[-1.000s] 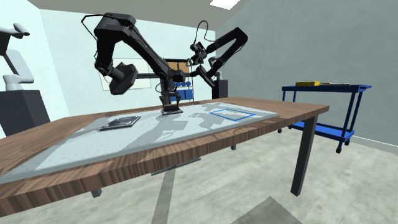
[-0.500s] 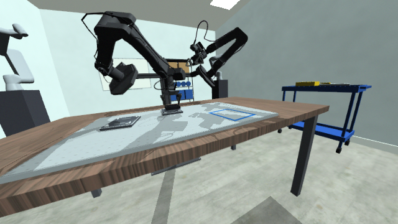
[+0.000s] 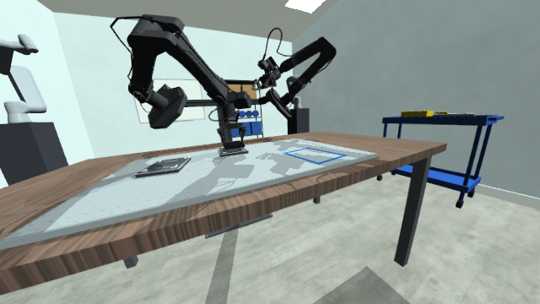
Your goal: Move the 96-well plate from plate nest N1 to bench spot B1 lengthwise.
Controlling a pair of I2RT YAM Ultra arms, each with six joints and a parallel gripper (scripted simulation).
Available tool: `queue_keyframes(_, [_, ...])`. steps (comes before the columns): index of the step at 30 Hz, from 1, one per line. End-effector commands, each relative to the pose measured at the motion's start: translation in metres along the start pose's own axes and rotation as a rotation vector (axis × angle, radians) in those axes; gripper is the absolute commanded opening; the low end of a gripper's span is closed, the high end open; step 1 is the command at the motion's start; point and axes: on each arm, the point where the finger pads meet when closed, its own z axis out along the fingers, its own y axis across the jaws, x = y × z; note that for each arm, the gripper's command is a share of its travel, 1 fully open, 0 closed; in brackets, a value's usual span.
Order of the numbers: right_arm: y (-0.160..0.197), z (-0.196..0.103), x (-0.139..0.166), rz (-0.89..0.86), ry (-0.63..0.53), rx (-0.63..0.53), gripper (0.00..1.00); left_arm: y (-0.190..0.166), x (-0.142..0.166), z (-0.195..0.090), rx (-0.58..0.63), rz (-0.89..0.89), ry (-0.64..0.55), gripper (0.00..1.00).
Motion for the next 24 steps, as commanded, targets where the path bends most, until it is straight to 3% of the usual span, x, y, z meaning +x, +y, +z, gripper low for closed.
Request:
queue_keyframes(1, [0.003,-0.009,-0.003,0.002,-0.018,-0.018,0.78,-0.002,-0.009,-0.002,0.0,-0.007,-0.011,1.0])
queue_keyframes(24, [-0.005,0.031,0.005,-0.032,0.005,0.024,0.78,-0.002,-0.009,-0.002,0.0,-0.007,-0.011,1.0])
